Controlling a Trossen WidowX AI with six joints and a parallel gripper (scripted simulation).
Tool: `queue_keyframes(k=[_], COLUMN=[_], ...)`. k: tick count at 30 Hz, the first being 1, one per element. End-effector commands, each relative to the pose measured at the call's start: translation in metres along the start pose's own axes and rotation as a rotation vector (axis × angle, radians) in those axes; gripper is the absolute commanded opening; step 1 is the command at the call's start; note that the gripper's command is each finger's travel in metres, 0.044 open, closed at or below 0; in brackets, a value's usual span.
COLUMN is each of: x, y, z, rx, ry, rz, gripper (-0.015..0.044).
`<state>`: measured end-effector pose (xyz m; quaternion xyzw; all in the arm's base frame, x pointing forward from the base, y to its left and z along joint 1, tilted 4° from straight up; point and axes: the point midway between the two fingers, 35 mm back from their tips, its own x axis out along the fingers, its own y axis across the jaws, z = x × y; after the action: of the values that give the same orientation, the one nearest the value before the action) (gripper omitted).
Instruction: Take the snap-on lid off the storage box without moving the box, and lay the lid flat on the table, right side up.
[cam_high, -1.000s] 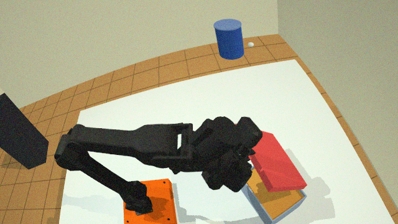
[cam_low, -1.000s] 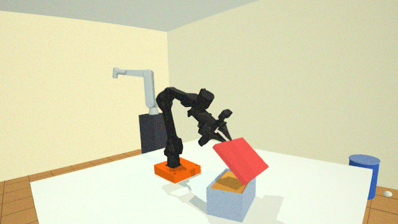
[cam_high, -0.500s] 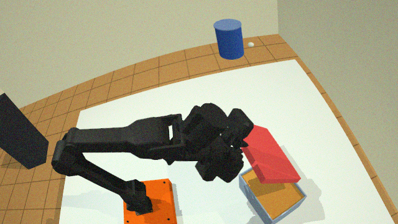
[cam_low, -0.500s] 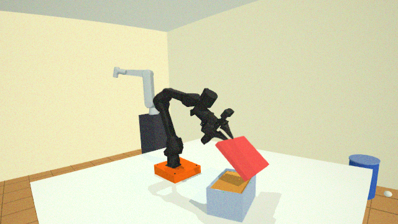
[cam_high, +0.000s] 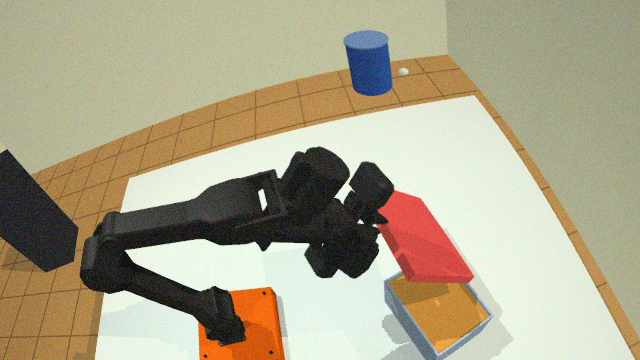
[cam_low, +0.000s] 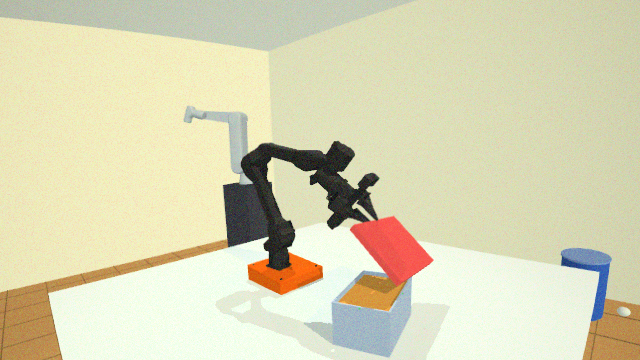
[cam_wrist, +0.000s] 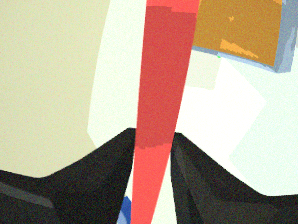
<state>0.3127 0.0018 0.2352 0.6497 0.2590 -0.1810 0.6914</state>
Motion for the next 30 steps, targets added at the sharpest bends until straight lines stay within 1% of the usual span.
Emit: queue_keyframes(k=[1, 30], x=[-0.005, -0.008], y=[0.004, 0.001], z=[-0.007, -0.064], rx=[0.001, 0.006], ry=[-0.005, -0.001], rz=[0.024, 0.023], gripper=[0.0000, 0.0000])
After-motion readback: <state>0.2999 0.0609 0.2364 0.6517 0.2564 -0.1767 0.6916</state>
